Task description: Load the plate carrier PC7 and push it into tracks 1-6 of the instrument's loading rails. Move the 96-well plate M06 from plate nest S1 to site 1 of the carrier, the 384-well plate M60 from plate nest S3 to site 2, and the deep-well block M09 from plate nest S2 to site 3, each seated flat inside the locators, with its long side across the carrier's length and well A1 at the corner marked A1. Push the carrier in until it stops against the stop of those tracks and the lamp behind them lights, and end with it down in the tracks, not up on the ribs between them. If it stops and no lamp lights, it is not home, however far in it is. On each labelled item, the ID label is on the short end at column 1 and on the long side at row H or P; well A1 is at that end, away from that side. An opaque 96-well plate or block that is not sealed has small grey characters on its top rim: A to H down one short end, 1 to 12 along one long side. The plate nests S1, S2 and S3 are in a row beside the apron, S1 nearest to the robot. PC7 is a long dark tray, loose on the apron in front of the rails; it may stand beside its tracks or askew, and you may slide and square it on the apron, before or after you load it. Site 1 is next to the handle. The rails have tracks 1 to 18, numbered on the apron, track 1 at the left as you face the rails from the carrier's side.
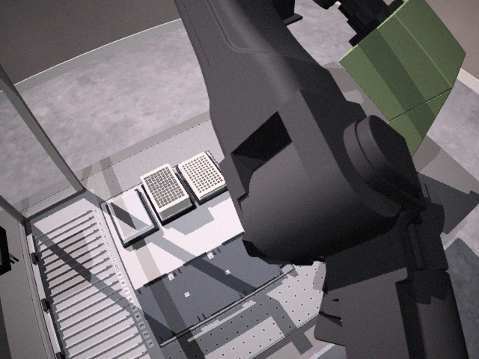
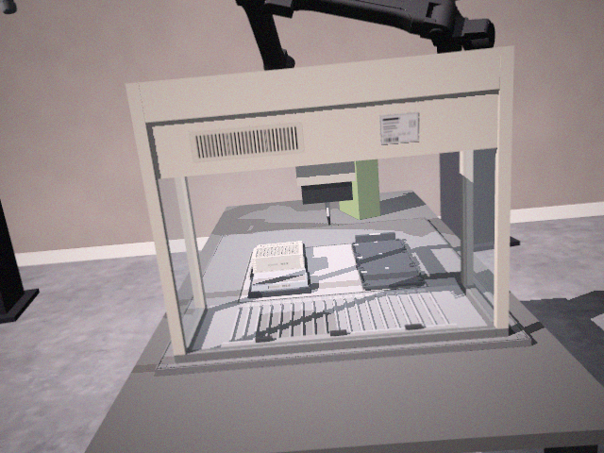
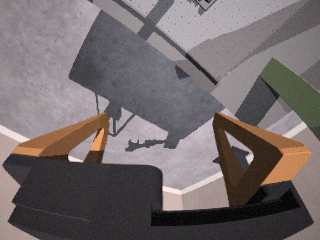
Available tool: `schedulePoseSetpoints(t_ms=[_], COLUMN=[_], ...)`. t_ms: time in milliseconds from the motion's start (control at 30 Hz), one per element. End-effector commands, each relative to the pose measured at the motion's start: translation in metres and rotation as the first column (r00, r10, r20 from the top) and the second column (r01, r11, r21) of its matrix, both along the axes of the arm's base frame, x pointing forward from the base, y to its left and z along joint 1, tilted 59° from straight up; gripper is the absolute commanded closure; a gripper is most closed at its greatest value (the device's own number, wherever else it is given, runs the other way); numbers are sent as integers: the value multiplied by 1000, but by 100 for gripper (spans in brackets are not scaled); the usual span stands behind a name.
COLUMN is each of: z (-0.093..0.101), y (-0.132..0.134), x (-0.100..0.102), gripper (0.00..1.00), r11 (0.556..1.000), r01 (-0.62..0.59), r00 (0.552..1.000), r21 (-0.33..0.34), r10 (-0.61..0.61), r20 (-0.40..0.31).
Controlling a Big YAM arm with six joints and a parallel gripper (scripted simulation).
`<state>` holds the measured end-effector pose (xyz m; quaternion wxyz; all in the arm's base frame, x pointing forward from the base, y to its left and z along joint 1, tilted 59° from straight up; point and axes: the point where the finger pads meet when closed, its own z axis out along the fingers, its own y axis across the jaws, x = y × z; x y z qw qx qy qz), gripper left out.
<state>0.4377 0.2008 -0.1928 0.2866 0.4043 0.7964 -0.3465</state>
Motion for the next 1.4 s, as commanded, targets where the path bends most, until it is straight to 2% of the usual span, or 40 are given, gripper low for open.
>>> schedulePoseSetpoints(t_ms=[0, 533, 567, 667, 767, 1033, 1100, 1367], z=[2, 2, 16, 28, 31, 60, 60, 89], y=[5, 5, -1, -13, -15, -56, -56, -98], x=[1, 1, 14, 24, 27, 46, 46, 59], gripper=[0, 0, 0, 0, 0, 0, 0, 0], r11=[1000, 1000, 999, 997, 997, 983, 983, 964], r01=[-7, -7, -26, -65, -65, -179, -179, -266], r00=[1000, 1000, 1000, 997, 997, 975, 975, 942], r21=[5, 5, 25, 29, 30, 29, 29, 19], r10=[7, 7, 26, 66, 66, 182, 182, 264], r20=[6, 6, 6, -29, -28, -130, -130, -206])
